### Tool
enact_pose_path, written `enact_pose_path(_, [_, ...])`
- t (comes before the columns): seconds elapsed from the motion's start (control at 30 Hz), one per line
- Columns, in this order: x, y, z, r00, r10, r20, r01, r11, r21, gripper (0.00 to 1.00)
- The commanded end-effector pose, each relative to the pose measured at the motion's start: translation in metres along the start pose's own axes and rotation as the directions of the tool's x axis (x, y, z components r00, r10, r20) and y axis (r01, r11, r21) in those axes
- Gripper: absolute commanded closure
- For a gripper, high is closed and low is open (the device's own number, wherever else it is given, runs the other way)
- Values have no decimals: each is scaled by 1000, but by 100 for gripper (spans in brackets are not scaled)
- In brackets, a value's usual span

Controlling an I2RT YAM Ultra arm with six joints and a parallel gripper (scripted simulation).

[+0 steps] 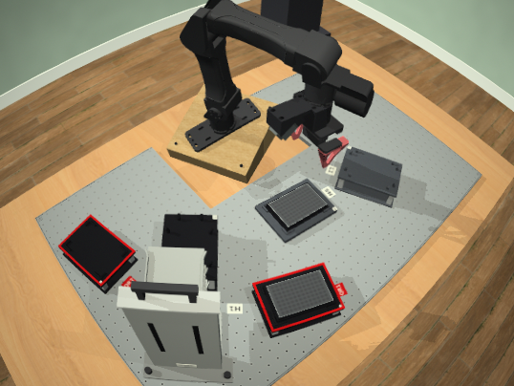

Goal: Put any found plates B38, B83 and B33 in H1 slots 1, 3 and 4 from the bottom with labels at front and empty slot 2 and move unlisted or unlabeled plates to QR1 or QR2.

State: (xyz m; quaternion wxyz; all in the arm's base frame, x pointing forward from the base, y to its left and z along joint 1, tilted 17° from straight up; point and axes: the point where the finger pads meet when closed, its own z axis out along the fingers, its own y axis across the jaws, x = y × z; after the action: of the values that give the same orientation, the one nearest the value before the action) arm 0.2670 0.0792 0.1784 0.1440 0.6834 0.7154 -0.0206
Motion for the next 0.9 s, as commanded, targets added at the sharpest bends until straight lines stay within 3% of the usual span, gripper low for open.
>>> enact_pose_path(0.0, [-1, -4, -11, 1000, -4, 7, 4, 1000, 7, 0])
enact_pose_path(0.4, [0, -2, -36, 1000, -2, 3, 2, 1000, 0, 0])
enact_pose_path(0.5, [0, -2, -36, 1000, -2, 3, 2, 1000, 0, 0])
enact_pose_path(0.87, [-30, 4, -37, 1000, -1, 4, 1, 1000, -2, 0])
